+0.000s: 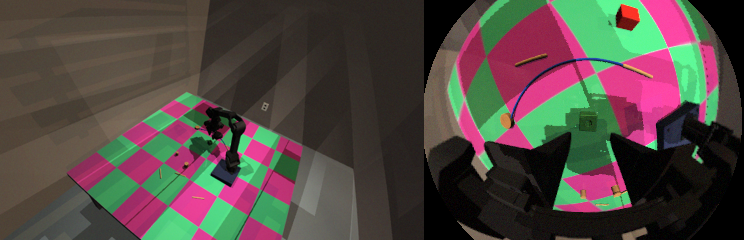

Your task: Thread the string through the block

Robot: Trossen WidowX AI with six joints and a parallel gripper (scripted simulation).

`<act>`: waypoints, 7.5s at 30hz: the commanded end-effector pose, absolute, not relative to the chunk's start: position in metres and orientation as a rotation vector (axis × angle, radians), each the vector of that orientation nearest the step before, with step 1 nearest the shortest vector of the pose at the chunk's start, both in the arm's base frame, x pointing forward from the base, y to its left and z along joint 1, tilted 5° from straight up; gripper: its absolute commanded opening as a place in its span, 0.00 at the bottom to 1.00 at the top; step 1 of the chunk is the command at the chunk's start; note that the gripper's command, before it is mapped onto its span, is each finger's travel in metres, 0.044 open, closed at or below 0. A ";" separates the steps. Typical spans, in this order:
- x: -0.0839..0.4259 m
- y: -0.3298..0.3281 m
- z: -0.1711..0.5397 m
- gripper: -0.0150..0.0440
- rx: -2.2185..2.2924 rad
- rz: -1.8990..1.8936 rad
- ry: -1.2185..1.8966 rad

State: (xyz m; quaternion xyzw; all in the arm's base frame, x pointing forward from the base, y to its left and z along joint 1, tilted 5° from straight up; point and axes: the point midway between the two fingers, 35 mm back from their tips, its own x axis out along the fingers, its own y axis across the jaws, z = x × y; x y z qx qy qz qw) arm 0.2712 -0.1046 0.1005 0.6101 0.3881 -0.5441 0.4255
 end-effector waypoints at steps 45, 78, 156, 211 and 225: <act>0.277 -0.104 0.041 0.66 1.528 -1.367 0.965; 0.278 -0.105 0.045 0.25 1.527 -1.358 0.967; 0.292 -0.066 0.041 0.25 0.902 -1.734 0.513; 0.295 -0.032 0.088 0.88 0.624 -1.693 0.725; 0.282 -0.051 0.078 1.00 0.110 -0.798 1.597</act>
